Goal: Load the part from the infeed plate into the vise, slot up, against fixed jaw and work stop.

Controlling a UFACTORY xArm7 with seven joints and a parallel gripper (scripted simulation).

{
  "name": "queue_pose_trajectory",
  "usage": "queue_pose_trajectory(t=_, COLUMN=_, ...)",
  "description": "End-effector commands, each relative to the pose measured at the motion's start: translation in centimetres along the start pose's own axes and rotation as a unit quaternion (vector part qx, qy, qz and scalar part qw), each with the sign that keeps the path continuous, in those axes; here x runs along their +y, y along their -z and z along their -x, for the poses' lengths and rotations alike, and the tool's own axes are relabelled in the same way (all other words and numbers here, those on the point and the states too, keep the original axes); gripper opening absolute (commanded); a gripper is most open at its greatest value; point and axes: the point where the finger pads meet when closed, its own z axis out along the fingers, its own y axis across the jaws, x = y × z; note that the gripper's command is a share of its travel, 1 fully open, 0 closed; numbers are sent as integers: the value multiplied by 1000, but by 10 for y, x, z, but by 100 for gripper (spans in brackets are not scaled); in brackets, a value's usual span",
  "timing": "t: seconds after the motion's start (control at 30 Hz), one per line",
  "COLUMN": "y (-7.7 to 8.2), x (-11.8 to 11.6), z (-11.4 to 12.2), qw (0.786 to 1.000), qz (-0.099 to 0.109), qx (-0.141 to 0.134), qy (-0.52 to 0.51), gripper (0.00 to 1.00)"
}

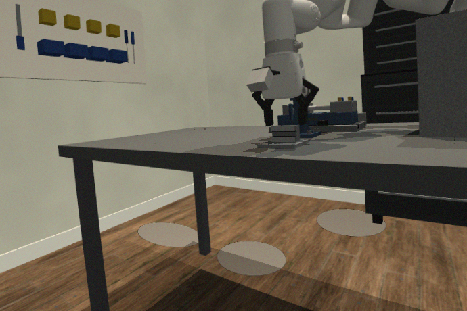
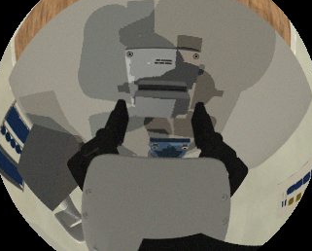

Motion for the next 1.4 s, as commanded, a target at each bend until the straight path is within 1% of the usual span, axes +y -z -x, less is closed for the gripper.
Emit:
queue_pose_trajectory(t=0.0, y=-1, x=1, z=-2, qw=1000, qz=2, qx=2, qy=0, gripper=89)
queue_pose_trajectory(t=0.23, y=-10, x=1, z=-2, qw=1000, qz=2, qx=2, qy=0, gripper=89)
queue_pose_trajectory(t=0.5, y=-16, x=1, z=-2, qw=1000, qz=2, qx=2, qy=0, gripper=89)
queue_pose_trajectory(t=0.9, y=-20, x=1, z=-2, qw=1000, qz=2, qx=2, qy=0, gripper=89)
queue_pose_trajectory(t=1.37, y=-20, x=1, z=-2, qw=1000, qz=2, qx=2, qy=0, gripper=89)
